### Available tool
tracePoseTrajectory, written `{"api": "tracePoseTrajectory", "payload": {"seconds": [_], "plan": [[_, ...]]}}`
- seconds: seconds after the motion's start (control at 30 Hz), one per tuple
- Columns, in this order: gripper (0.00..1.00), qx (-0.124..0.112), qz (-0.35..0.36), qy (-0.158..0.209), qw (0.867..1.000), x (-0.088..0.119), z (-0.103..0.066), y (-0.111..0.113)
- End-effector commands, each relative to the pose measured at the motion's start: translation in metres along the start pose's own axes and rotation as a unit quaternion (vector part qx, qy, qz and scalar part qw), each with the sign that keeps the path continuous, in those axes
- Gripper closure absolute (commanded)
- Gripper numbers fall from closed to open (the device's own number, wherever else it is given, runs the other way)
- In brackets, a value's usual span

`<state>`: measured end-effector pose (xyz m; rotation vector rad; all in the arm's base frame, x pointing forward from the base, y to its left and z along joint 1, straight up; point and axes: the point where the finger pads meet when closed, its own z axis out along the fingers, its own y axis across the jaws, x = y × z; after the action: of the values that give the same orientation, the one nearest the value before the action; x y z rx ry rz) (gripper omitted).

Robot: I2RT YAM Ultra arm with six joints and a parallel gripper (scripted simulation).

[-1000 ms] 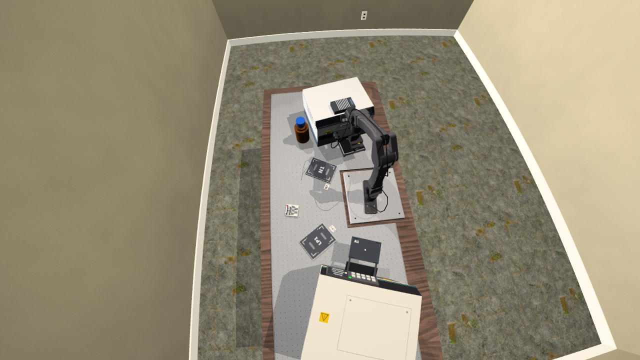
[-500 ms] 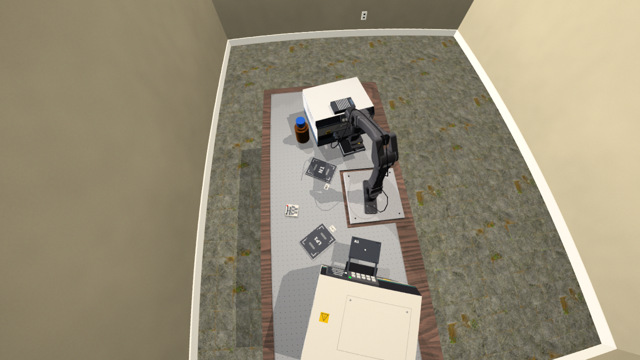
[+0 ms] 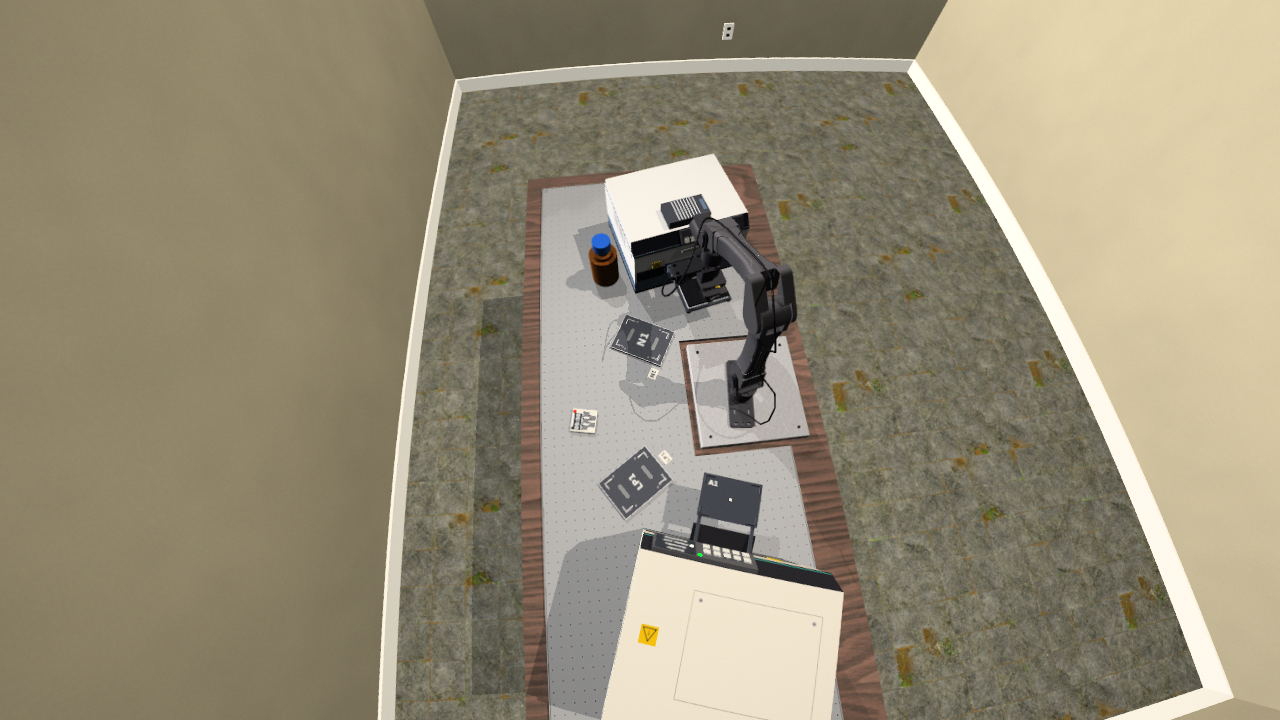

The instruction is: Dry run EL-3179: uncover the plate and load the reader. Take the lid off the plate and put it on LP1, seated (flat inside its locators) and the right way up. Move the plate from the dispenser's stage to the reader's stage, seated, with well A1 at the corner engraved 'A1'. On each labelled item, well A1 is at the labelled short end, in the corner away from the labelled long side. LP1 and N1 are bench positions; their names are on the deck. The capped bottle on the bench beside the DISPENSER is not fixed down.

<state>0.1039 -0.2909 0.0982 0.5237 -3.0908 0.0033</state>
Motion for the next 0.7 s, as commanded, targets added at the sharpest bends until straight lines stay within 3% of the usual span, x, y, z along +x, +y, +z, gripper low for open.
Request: {"api": "tracePoseTrajectory", "payload": {"seconds": [0.0, 0.33, 0.67], "plan": [[0.15, 0.014, -0.005, -0.009, 1.0, -0.0034, -0.0135, -0.0041], [0.15, 0.022, -0.005, -0.009, 1.0, -0.0034, -0.0196, -0.0056], [0.15, 0.015, -0.005, -0.009, 1.0, -0.0033, -0.0209, -0.0029]]}}
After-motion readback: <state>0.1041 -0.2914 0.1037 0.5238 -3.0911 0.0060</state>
